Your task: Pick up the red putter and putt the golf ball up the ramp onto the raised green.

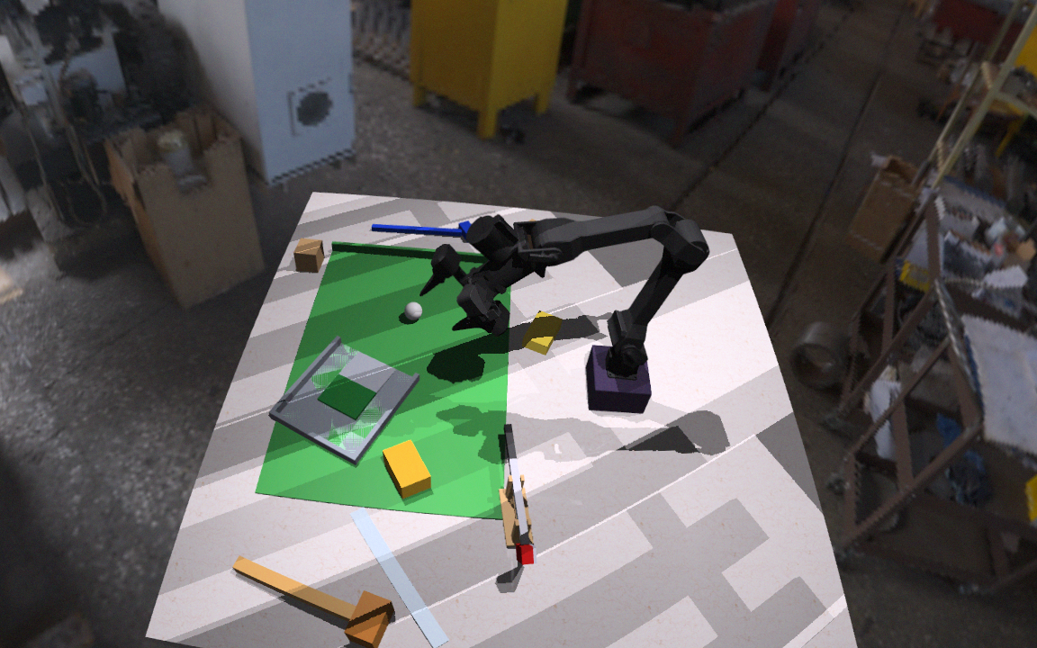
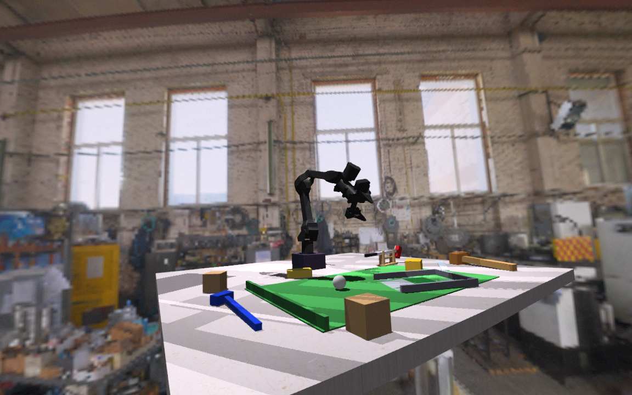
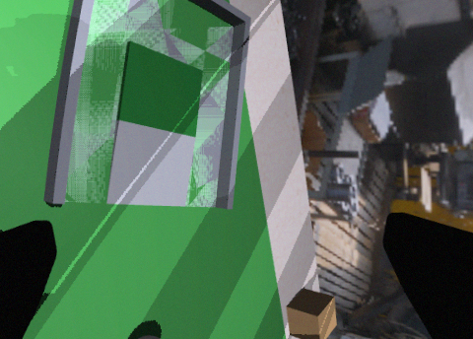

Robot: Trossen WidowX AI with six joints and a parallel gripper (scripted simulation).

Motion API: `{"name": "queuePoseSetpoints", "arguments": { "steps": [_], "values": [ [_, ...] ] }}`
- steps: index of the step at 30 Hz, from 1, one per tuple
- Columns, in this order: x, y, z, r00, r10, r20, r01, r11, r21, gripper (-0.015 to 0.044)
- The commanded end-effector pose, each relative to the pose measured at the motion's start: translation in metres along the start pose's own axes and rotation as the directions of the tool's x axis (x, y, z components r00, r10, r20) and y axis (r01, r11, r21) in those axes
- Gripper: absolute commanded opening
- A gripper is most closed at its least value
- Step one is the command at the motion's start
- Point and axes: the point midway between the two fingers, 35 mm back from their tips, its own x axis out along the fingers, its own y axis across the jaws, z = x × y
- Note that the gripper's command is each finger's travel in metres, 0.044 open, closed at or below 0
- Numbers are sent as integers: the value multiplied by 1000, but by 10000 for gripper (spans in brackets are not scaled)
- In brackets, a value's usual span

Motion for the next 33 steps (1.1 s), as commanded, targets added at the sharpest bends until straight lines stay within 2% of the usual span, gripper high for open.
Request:
{"name": "queuePoseSetpoints", "arguments": {
  "steps": [1, 5, 10, 12, 20, 33],
  "values": [
    [19, 56, 43, 969, 229, 94, -224, 973, -61, 440],
    [25, 112, 77, 890, 435, 137, -419, 898, -134, 440],
    [16, 194, 104, 711, 694, 115, -665, 716, -211, 440],
    [11, 214, 109, 654, 751, 96, -720, 656, -226, 440],
    [10, 217, 105, 646, 757, 94, -727, 648, -227, 440],
    [36, 244, 98, 646, 757, 93, -727, 648, -227, 440]
  ]
}}
